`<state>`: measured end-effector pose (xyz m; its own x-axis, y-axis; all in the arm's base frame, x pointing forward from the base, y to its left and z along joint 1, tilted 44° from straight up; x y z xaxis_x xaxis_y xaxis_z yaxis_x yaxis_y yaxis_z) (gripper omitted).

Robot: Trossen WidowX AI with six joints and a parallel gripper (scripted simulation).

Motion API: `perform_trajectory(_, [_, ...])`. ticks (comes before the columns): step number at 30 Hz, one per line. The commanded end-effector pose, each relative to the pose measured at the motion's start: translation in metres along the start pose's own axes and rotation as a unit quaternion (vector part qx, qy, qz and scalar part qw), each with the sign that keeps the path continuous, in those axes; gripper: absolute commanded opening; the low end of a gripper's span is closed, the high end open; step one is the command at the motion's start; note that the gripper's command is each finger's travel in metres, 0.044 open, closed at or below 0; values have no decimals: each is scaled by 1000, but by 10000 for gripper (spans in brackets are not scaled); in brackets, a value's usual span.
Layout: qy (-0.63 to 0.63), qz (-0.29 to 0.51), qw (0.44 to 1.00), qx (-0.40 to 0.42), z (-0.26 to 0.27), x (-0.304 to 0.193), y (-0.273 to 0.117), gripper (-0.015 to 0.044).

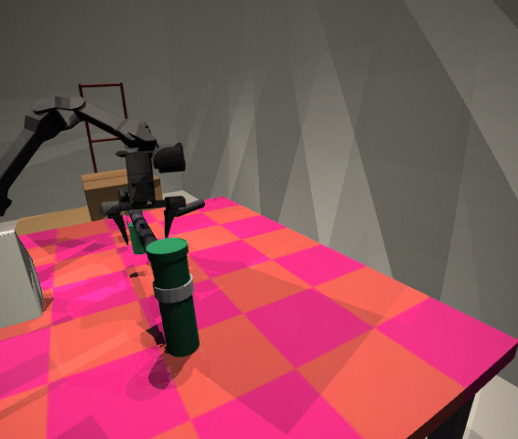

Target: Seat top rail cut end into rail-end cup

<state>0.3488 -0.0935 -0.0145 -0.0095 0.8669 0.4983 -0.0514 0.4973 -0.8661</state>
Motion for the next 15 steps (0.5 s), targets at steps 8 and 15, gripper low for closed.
perform_trajectory(8, [-3,3,1000,-6,0,7,-39,440])
perform_trajectory(15, [-3,3,1000,-5,3,8,-63,440])
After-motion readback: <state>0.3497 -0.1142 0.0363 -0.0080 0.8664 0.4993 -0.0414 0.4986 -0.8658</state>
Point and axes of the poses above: the point midway between the two fingers, 35 mm back from their tips, its own y axis out along the fingers, its own z axis across the jaws, x = y × z, the point moved 4 cm from there along -y, back along the fingers, and after that the axes turned 5 degrees about -y, right-handed, at the moved point
